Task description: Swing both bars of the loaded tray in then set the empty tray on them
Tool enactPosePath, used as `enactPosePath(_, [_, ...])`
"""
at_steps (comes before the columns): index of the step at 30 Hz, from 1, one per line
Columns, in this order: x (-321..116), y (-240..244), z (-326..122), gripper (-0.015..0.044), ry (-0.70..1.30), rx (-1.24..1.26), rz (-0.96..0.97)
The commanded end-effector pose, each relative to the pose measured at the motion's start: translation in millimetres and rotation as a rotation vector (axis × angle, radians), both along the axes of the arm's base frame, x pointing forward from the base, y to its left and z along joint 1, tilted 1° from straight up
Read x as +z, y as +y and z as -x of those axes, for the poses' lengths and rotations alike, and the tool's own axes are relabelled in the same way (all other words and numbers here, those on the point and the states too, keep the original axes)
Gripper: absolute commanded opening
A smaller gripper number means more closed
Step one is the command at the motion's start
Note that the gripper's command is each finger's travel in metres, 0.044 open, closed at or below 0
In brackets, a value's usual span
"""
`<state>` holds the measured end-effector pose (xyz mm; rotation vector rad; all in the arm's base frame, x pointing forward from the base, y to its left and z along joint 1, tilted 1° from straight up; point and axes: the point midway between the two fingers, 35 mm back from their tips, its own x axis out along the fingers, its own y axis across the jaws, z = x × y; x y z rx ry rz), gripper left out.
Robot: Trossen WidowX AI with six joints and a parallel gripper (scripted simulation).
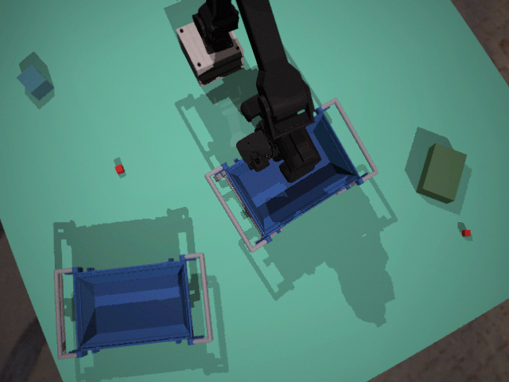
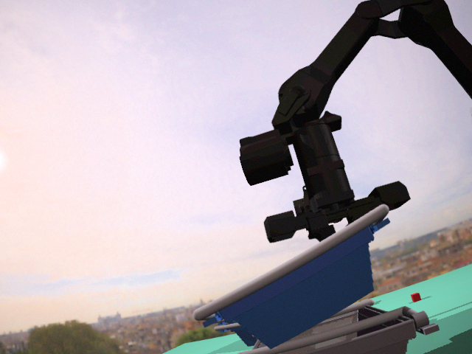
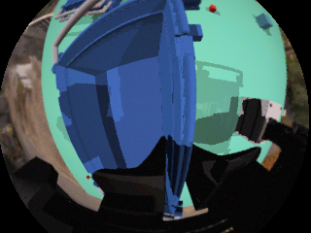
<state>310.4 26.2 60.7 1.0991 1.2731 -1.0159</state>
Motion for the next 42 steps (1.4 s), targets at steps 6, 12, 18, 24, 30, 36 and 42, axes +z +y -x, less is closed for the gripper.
enactPosePath(6, [-4.7,-0.6,3.6,0.0000,0.019,0.003,0.004])
enactPosePath(12, [-4.7,-0.6,3.6,0.0000,0.019,0.003,0.004])
enactPosePath(18, [-4.7,-0.6,3.6,0.0000,0.019,0.003,0.004])
enactPosePath(24, [-4.7,-0.6,3.6,0.0000,0.019,0.003,0.004])
enactPosePath(30, [-4.7,-0.6,3.6,0.0000,0.019,0.003,0.004])
enactPosePath(36, [-4.7,-0.6,3.6,0.0000,0.019,0.003,0.004])
enactPosePath(42, [-1.3,-0.1,0.6,0.0000,0.002,0.000,0.000])
